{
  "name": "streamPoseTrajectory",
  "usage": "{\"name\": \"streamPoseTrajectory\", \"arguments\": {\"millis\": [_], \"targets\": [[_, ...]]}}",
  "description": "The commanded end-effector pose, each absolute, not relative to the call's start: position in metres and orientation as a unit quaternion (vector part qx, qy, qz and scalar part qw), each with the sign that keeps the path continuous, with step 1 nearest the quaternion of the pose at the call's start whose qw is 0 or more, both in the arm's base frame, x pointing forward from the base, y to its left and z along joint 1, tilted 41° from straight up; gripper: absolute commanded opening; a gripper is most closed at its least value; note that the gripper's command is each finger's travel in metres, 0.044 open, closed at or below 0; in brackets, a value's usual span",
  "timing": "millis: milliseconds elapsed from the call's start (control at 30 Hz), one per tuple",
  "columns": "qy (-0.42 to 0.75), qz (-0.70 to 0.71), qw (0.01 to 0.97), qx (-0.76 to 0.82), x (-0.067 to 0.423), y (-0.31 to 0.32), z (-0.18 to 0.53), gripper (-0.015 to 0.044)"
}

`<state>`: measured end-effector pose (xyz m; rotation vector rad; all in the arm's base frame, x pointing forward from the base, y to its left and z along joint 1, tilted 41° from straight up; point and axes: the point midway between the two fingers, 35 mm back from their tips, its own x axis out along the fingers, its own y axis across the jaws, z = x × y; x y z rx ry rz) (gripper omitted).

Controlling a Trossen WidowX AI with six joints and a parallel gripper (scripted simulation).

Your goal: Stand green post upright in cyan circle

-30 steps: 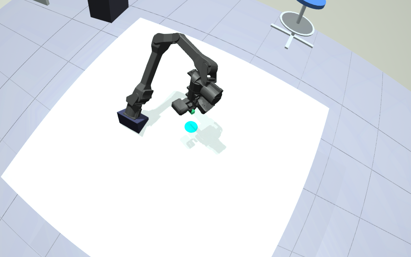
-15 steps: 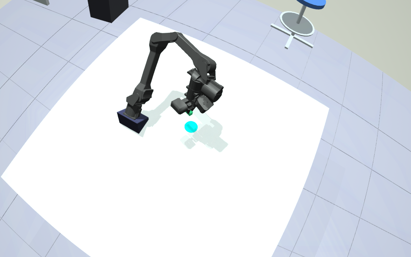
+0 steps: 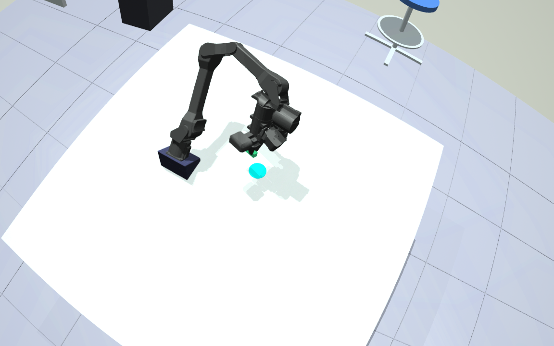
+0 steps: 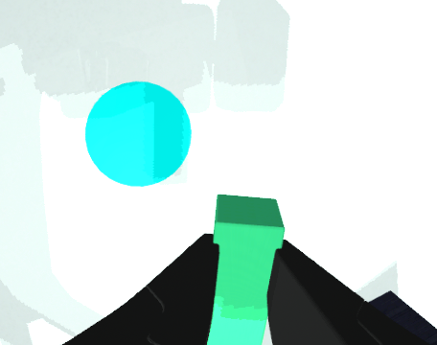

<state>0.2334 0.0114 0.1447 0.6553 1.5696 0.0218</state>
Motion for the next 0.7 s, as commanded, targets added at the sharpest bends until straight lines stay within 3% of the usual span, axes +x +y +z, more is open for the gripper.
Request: {"name": "streamPoseTrajectory", "arguments": {"millis": [0,667], "targets": [[0.691,0.001,0.666,0.282,0.232,0.0114,0.1438,0.0022],[0.674,-0.037,0.697,0.241,0.2283,0.0129,0.1366,0.0022]]}}
